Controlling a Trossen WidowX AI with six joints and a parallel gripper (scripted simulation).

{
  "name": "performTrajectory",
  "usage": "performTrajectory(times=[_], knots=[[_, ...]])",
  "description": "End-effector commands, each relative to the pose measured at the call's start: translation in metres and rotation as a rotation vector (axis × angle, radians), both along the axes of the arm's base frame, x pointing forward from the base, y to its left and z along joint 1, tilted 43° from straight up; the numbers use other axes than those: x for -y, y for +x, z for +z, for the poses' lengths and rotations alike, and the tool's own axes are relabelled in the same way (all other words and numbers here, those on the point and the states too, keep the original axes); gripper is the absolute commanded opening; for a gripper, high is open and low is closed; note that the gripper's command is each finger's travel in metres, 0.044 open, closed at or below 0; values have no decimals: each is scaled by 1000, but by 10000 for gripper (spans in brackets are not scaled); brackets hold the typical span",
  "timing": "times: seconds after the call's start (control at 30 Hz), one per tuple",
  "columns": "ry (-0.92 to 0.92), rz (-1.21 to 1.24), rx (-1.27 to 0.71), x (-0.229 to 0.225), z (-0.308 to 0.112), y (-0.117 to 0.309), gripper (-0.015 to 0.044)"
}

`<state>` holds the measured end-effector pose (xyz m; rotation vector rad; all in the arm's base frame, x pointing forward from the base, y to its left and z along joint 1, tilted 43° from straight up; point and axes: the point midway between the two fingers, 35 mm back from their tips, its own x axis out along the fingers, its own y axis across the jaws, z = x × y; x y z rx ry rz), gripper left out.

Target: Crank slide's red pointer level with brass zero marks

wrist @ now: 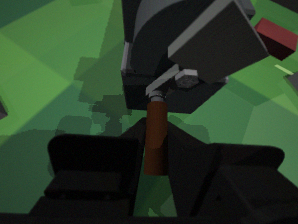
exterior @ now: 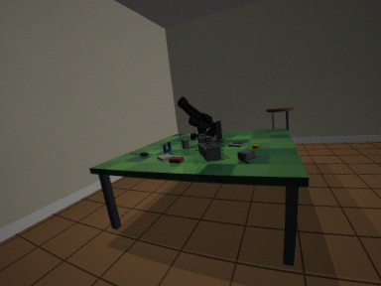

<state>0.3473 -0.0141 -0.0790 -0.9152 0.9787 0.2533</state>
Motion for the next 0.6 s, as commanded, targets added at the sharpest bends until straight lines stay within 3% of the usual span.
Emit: performTrajectory(times=[0.0, 0.57], knots=[[-2, 2, -5, 0, -2, -1, 0], [-1, 2, -5, -12, -1, -7, 0]])
